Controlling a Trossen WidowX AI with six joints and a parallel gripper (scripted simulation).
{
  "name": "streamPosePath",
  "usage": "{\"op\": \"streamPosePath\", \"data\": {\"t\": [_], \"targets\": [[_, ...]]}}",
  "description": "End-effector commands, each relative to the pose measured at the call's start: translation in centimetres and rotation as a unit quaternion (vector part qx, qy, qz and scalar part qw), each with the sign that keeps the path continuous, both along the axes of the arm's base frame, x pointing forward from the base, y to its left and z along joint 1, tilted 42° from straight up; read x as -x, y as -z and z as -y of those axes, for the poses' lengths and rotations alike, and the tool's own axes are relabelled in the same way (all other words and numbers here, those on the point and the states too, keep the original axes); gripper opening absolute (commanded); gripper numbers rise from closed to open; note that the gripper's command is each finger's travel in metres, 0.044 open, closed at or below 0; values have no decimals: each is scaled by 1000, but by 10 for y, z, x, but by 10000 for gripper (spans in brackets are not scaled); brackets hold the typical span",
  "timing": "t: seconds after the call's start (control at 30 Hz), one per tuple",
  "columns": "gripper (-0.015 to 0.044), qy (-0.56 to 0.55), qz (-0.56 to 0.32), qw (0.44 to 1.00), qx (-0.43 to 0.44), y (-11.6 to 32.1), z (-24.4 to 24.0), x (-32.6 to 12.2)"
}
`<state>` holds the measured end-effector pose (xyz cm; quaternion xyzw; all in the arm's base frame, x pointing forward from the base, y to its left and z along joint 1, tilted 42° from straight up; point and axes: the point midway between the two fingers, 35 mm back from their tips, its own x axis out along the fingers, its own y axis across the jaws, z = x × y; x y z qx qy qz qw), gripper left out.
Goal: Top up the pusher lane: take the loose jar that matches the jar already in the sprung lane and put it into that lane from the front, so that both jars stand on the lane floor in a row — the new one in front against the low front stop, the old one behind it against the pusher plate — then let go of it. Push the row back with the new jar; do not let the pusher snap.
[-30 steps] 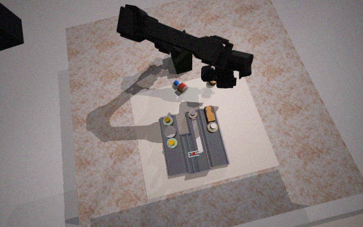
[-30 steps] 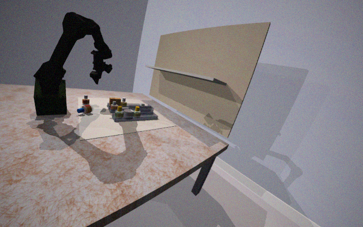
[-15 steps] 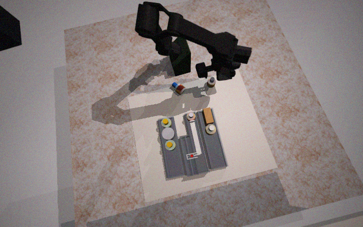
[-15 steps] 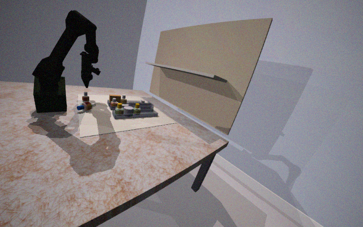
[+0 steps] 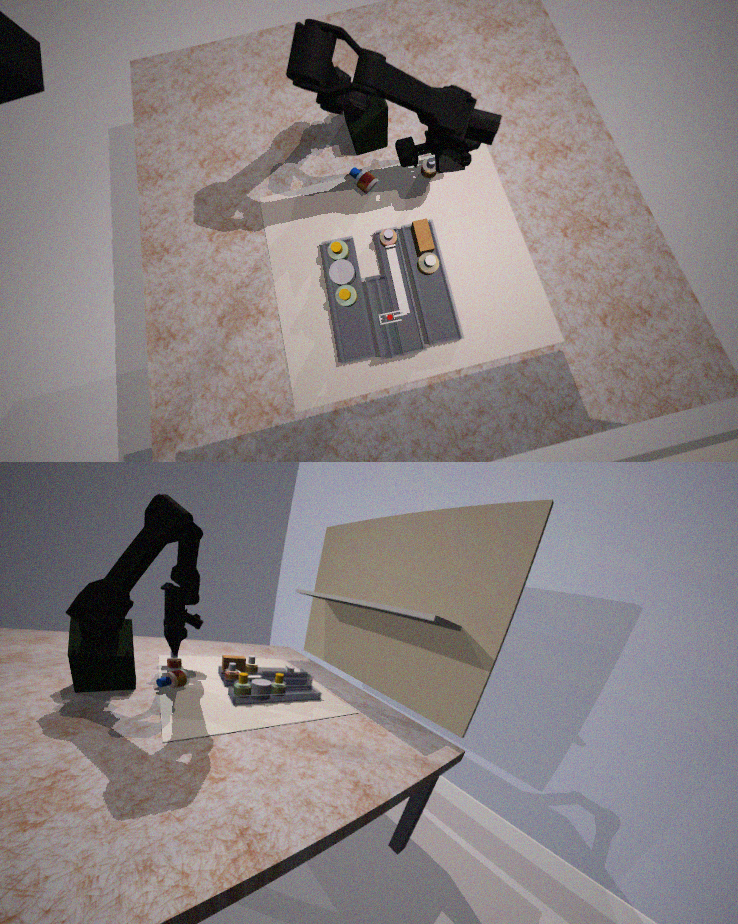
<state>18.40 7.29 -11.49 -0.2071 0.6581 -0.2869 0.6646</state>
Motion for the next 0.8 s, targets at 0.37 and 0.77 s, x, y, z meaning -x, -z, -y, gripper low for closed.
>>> {"op": "streamPosePath", "data": {"t": [0.37, 0.77], "targets": [[440, -2, -4, 1000, 5, 16, 16, 3], [440, -2, -4, 1000, 5, 28, 28, 4]]}}
